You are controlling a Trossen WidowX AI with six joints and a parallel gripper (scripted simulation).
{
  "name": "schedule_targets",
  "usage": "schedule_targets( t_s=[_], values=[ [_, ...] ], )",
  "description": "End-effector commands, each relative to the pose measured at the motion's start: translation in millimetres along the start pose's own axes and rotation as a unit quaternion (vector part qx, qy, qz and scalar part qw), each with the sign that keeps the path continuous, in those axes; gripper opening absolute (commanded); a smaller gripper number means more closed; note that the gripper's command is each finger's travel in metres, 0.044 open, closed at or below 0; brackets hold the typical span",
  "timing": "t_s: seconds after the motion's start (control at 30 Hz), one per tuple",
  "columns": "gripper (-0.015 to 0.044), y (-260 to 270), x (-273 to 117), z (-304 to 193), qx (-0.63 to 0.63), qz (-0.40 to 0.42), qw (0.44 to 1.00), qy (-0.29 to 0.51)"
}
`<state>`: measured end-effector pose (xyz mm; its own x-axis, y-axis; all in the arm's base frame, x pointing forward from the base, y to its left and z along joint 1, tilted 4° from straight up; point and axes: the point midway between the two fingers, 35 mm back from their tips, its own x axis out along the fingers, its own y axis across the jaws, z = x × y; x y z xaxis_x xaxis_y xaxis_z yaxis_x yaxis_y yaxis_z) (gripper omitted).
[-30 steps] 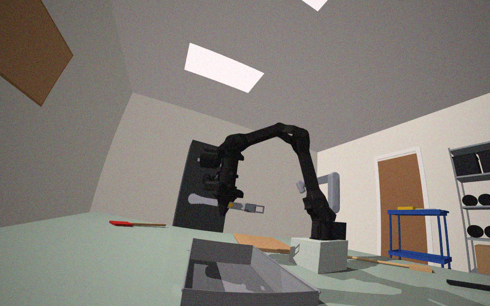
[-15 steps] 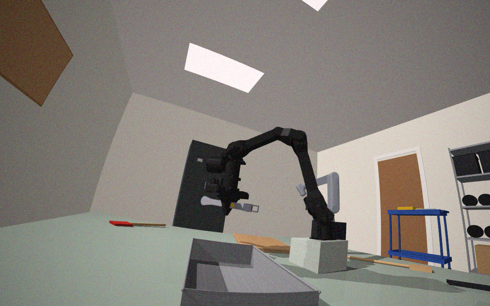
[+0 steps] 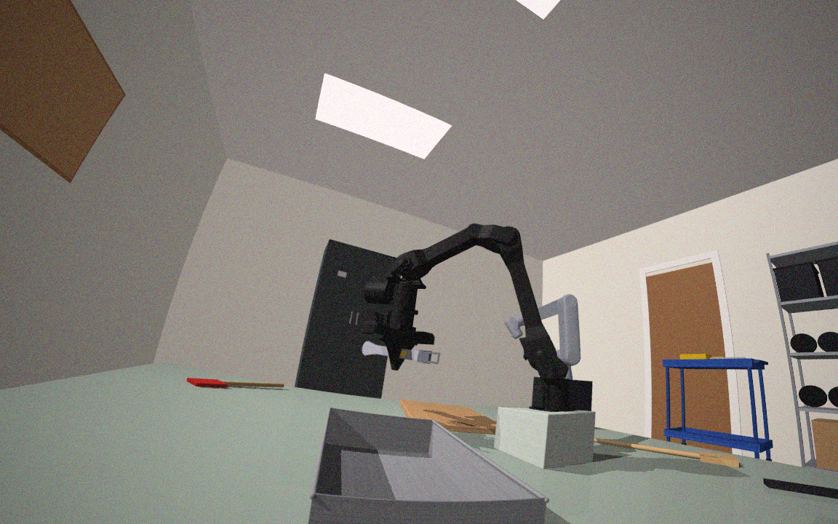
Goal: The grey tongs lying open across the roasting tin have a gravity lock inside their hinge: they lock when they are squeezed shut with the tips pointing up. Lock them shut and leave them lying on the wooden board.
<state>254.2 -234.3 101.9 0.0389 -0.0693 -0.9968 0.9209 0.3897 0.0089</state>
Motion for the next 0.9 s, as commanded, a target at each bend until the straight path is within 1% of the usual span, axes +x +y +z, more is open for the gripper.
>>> schedule_targets(
  t_s=[0.0, 0.43, 0.87],
  values=[
    [-0.015, -19, -2, 12, 0.039, 0.003, 0.999, -0.003],
    [-0.015, -89, -2, 36, 0.16, 0.003, 0.987, -0.004],
    [-0.015, -166, -3, 46, 0.287, 0.002, 0.958, -0.007]
  ],
)
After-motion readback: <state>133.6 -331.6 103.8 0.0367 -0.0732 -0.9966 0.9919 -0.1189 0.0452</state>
